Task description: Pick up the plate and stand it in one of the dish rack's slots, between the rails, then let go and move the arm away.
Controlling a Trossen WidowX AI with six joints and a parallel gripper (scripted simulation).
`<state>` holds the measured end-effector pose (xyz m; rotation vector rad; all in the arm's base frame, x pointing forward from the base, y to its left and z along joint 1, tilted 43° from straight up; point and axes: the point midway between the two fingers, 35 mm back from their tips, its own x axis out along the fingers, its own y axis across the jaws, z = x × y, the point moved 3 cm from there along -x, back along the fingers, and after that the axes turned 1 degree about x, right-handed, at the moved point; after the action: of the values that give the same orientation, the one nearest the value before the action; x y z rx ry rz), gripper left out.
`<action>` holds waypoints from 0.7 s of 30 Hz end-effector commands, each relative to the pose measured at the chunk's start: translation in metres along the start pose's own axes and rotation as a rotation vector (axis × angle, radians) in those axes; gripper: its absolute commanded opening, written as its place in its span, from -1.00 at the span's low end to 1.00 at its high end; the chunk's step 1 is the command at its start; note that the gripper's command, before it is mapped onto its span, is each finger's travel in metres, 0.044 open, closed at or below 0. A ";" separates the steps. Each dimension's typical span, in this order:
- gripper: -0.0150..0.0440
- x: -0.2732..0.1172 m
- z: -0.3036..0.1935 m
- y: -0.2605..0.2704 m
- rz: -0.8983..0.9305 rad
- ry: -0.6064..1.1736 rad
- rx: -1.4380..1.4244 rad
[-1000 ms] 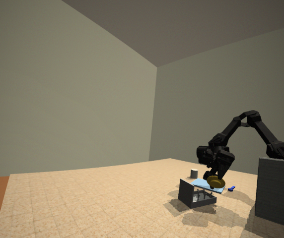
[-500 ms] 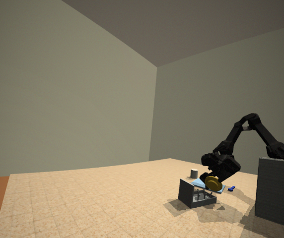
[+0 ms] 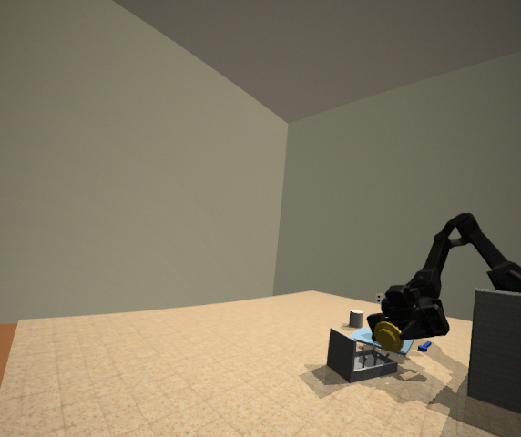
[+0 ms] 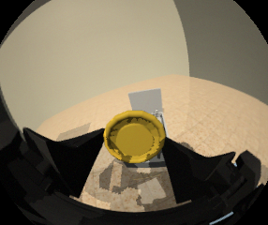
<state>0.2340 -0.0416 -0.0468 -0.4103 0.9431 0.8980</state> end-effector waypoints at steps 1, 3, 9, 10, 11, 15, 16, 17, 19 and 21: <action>-0.49 -0.005 -0.002 0.000 -0.044 -0.071 -0.112; -0.49 -0.007 -0.004 -0.001 -0.066 -0.097 -0.161; -0.49 -0.014 -0.009 -0.002 -0.146 -0.164 -0.311; -0.49 -0.015 -0.009 -0.002 -0.158 -0.172 -0.332; -0.49 -0.015 -0.010 -0.002 -0.166 -0.176 -0.345; -0.49 -0.015 -0.010 -0.002 -0.168 -0.178 -0.349; -0.49 -0.015 -0.010 -0.002 -0.168 -0.178 -0.349; -0.49 -0.015 -0.010 -0.002 -0.168 -0.178 -0.349; -0.49 -0.015 -0.010 -0.002 -0.168 -0.178 -0.349; -0.49 -0.015 -0.010 -0.002 -0.168 -0.178 -0.349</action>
<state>0.2255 -0.0568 -0.0410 -0.6786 0.5959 0.9294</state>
